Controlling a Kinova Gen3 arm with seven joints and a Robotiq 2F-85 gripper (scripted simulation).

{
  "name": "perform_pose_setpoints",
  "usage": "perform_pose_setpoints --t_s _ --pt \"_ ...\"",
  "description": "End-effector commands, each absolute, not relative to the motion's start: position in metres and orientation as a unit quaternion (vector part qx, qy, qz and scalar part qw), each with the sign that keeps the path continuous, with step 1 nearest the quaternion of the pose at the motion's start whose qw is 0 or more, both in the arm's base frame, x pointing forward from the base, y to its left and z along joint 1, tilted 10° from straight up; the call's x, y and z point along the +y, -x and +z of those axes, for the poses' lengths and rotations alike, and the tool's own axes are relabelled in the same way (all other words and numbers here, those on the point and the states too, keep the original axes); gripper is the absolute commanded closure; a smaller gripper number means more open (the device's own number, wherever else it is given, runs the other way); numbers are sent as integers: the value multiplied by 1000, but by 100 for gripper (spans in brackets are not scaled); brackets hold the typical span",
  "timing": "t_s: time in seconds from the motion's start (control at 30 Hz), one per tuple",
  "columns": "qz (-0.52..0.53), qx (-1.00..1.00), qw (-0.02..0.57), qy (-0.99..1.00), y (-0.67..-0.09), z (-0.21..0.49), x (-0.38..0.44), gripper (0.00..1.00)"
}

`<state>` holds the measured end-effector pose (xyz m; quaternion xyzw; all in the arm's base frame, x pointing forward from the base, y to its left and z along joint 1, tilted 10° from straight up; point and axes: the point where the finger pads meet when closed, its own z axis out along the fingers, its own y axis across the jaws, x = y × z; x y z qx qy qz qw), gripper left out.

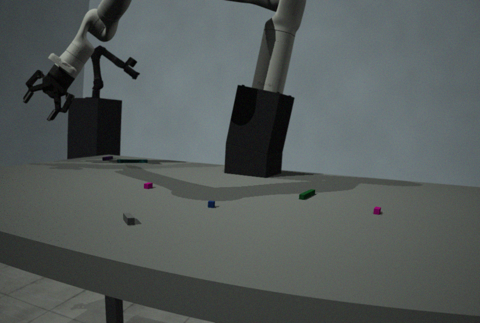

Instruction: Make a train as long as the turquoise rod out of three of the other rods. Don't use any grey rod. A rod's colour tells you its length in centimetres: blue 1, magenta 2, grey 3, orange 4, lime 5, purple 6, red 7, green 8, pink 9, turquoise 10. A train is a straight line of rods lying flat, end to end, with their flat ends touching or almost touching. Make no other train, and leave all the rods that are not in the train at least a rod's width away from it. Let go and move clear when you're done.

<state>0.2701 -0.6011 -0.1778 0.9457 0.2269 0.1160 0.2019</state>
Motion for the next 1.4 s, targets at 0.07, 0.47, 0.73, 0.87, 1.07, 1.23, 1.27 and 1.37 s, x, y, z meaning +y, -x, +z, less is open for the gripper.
perform_pose_setpoints --t_s 0.07,0.47,0.73,0.87,1.07,1.23,1.27,1.37 --pt "115 224 202 -946 -266 -178 -603 0" --pt "99 250 182 -946 -232 -188 -603 0" --pt "91 262 171 -945 -216 -192 -602 0" --pt "91 262 171 -945 -216 -192 -602 0" --pt "84 274 160 -945 -200 -197 -600 0" --pt "84 274 160 -945 -200 -197 -600 0" --pt "78 284 148 -944 -185 -201 -597 0" --pt "78 284 148 -944 -185 -201 -597 0"
